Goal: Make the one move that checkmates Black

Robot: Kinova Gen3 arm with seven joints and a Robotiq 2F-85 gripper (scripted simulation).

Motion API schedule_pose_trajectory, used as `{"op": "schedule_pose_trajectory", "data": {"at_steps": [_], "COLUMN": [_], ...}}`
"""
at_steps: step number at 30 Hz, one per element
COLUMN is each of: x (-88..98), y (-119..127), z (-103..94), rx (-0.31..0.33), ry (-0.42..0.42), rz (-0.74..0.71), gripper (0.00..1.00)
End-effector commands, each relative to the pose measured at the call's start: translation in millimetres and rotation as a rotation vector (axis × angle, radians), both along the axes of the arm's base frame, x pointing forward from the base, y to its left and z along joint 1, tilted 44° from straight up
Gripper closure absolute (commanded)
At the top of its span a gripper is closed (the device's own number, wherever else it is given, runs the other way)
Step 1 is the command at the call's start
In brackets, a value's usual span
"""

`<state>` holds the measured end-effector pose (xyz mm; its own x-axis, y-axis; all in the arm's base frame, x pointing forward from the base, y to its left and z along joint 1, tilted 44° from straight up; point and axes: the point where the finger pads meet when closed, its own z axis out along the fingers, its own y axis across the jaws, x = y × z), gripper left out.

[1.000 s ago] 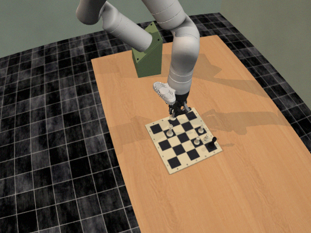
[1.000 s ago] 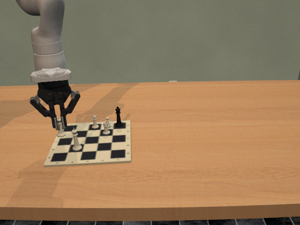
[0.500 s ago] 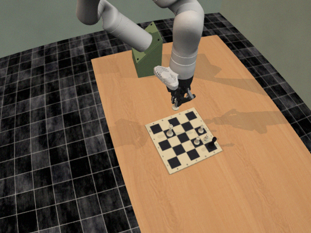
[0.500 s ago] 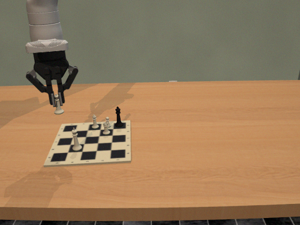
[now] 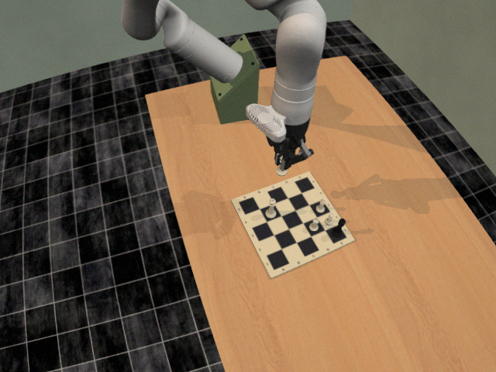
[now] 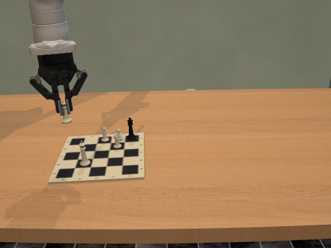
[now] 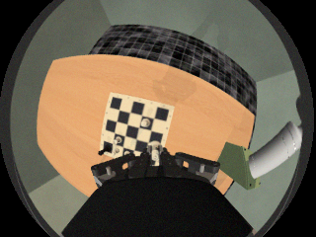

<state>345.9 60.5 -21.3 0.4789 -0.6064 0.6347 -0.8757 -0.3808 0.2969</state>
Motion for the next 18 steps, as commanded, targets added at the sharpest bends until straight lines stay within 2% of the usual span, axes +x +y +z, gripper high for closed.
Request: {"op": "schedule_pose_trajectory", "data": {"at_steps": [1,6,13,15,18], "x": [3.8,21.6,66.1,66.1,87.4], "y": [2,9,24,24,28], "z": [-0.9,-5.2,-13.5,-13.5,-16.2], "rx": [0.001,-0.003,-0.014,-0.014,-0.019], "ry": [0.006,0.051,0.163,0.163,0.217], "rz": [0.009,0.06,0.182,0.182,0.237], "gripper": [1.0,1.0,1.0,1.0,1.0]}}
